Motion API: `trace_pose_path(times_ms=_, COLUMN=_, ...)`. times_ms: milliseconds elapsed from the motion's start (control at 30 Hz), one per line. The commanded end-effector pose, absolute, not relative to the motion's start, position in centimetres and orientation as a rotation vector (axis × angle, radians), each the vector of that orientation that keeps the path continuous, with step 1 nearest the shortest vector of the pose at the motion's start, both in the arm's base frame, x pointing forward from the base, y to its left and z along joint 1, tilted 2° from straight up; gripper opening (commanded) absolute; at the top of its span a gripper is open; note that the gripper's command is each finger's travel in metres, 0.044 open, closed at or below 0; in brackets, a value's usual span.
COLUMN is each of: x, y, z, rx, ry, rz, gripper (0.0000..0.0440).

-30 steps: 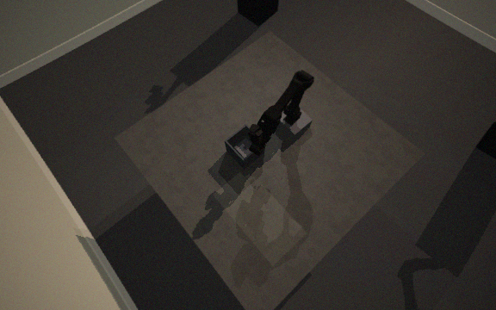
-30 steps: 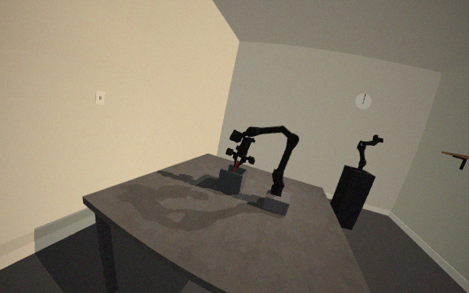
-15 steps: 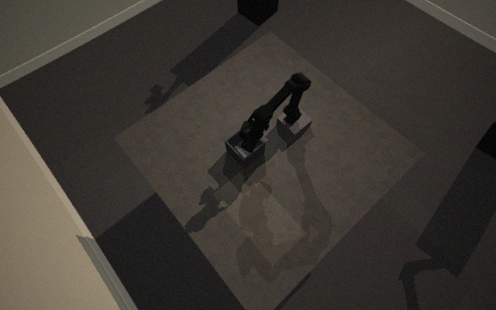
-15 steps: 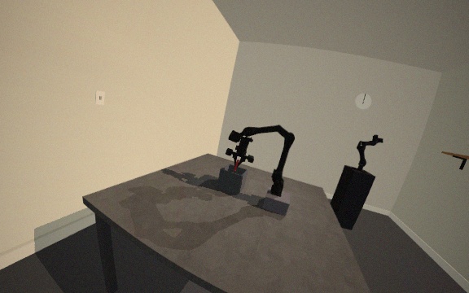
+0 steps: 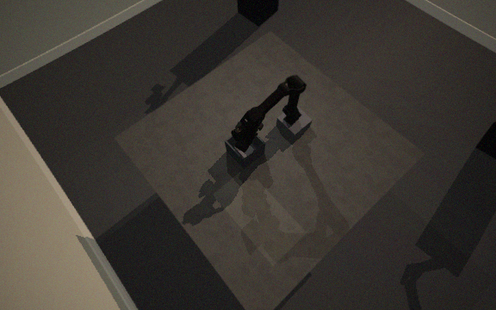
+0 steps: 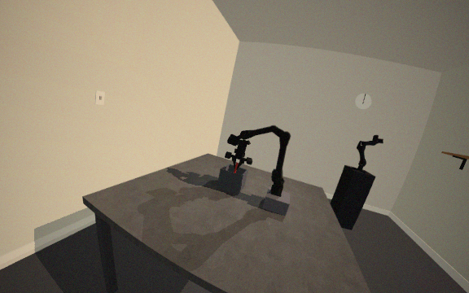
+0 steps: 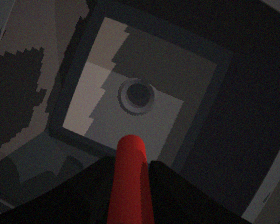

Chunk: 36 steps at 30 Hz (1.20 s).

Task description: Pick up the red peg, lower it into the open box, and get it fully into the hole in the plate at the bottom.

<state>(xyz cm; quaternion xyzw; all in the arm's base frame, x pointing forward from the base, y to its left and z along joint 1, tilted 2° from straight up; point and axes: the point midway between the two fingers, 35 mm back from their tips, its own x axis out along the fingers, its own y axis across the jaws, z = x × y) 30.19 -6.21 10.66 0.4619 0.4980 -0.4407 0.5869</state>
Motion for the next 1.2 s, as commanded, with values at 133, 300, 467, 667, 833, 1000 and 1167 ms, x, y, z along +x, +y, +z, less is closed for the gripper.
trace_pose_path(times_ms=133, x=30.5, y=-6.9, z=8.5, rx=1.087, ry=1.192, rz=-1.027, gripper=0.0000)
trace_pose_path(times_ms=300, x=30.7, y=-7.5, z=7.4, rx=1.089, ry=1.202, rz=-1.024, gripper=0.0000)
trace_pose_path(times_ms=467, x=30.9, y=-7.7, z=6.1, rx=1.083, ry=1.220, rz=-1.013, gripper=0.0000)
trace_pose_path(times_ms=667, x=31.1, y=-8.0, z=4.6, rx=1.062, ry=1.237, rz=-1.003, gripper=0.0000)
trace_pose_path(times_ms=833, x=31.2, y=-8.2, z=3.9, rx=1.038, ry=1.258, rz=-1.005, gripper=0.0059)
trace_pose_path(times_ms=1000, x=31.4, y=-7.9, z=3.6, rx=1.042, ry=1.289, rz=-0.993, gripper=0.0111)
trace_pose_path(times_ms=1167, x=32.1, y=-8.1, z=4.8, rx=1.102, ry=1.302, rz=-0.953, gripper=0.0156)
